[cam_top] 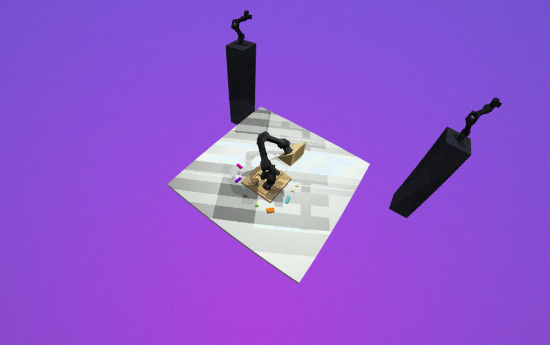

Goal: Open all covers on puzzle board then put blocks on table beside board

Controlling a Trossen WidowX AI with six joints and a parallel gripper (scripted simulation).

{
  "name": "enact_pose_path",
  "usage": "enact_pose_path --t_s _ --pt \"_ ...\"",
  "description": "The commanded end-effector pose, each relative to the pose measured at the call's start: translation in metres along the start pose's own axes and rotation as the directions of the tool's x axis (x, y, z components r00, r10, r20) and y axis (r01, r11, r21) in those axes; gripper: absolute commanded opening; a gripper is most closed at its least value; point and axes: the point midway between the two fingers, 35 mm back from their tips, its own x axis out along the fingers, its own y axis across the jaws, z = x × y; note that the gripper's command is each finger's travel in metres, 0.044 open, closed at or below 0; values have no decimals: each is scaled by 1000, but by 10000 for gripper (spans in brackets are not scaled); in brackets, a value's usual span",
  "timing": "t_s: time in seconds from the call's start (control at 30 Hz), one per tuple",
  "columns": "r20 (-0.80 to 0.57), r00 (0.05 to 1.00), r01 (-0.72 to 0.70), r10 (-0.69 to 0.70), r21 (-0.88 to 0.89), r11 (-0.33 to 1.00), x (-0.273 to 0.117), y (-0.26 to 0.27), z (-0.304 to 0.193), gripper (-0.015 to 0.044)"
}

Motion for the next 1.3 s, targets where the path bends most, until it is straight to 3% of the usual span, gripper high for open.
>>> enact_pose_path --t_s 0.0,1.27 --pt "6 1000 4 -4 -9 1000 18 -2 -3 0" --pt "6 1000 4 -4 -11 1000 36 2 -17 0"
